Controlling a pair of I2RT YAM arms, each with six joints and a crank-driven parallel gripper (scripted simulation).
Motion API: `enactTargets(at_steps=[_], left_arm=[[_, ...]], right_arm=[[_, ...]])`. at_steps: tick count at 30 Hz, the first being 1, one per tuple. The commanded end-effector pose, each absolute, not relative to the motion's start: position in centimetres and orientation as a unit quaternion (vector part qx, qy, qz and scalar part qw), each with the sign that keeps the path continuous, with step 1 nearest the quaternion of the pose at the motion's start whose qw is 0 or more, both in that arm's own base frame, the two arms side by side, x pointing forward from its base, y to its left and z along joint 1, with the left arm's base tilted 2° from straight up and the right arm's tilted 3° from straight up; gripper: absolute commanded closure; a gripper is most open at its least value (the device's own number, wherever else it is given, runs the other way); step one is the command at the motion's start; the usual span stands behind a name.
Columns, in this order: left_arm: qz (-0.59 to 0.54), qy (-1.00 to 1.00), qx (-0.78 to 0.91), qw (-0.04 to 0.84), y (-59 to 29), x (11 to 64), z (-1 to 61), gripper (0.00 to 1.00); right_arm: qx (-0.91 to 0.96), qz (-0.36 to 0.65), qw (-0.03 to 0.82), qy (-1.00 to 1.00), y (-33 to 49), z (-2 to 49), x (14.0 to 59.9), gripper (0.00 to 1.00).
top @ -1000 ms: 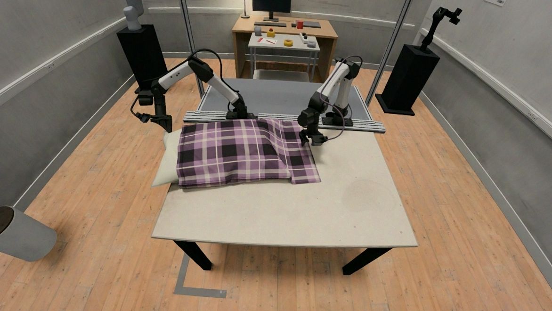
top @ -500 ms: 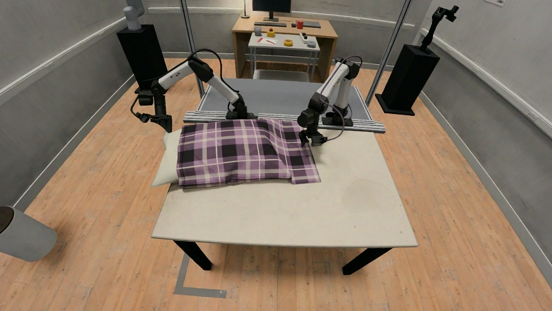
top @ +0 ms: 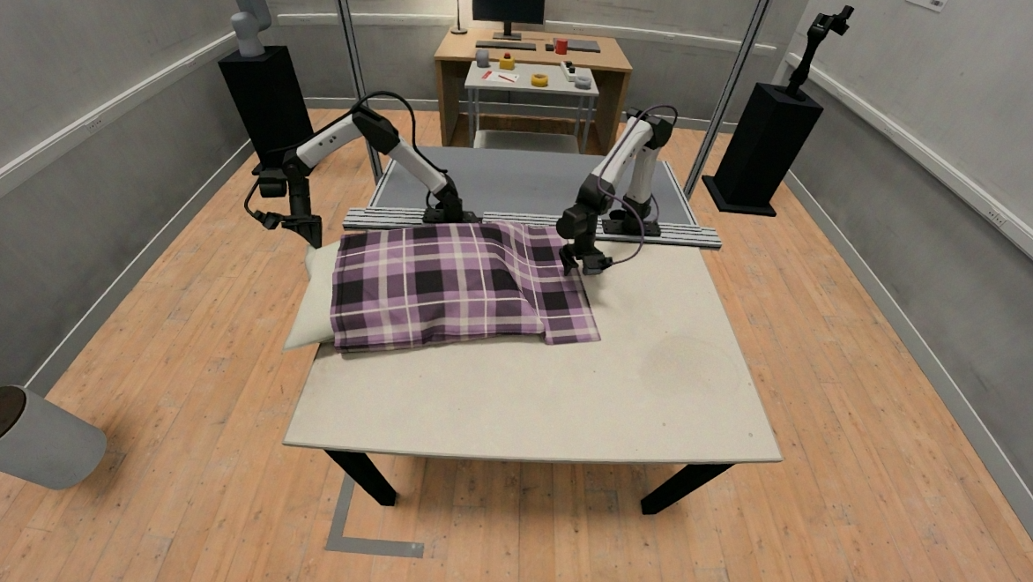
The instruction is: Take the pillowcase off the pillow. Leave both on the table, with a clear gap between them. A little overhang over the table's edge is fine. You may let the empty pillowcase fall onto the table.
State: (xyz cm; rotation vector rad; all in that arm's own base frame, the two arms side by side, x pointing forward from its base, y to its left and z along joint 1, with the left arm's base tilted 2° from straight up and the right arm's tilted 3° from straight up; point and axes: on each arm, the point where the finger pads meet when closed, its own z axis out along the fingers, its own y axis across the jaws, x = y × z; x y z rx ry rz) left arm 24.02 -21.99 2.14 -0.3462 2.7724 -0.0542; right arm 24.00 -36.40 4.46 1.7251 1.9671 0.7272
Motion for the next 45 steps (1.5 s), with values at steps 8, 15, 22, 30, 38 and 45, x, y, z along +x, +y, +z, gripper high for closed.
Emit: enactTargets(at_steps=[8, 15, 22, 30, 38, 45], left_arm=[[-0.013, 0.977, -0.119, 0.174, -21.6, 23.8, 1.3, 0.37], [0.005, 0.982, -0.115, 0.151, -20.9, 22.8, 0.7, 0.37], [0.014, 0.983, -0.112, 0.142, -20.5, 22.3, 0.2, 0.37], [0.017, 0.983, -0.117, 0.139, -20.4, 22.1, -0.1, 0.46], [0.017, 0.983, -0.116, 0.139, -20.4, 22.1, -0.1, 0.55], [0.017, 0.984, -0.114, 0.139, -20.3, 22.1, -0.1, 0.65]], right_arm=[[0.616, 0.267, 0.197, 0.714, -35.2, 4.0, 24.2, 0.99], [0.616, 0.267, 0.197, 0.714, -35.2, 4.0, 24.2, 0.99], [0.616, 0.267, 0.197, 0.714, -35.2, 4.0, 24.2, 0.99], [0.616, 0.267, 0.197, 0.714, -35.2, 4.0, 24.2, 0.99], [0.616, 0.268, 0.197, 0.714, -35.2, 4.0, 24.2, 0.99], [0.616, 0.268, 0.197, 0.714, -35.2, 4.0, 24.2, 0.99]])
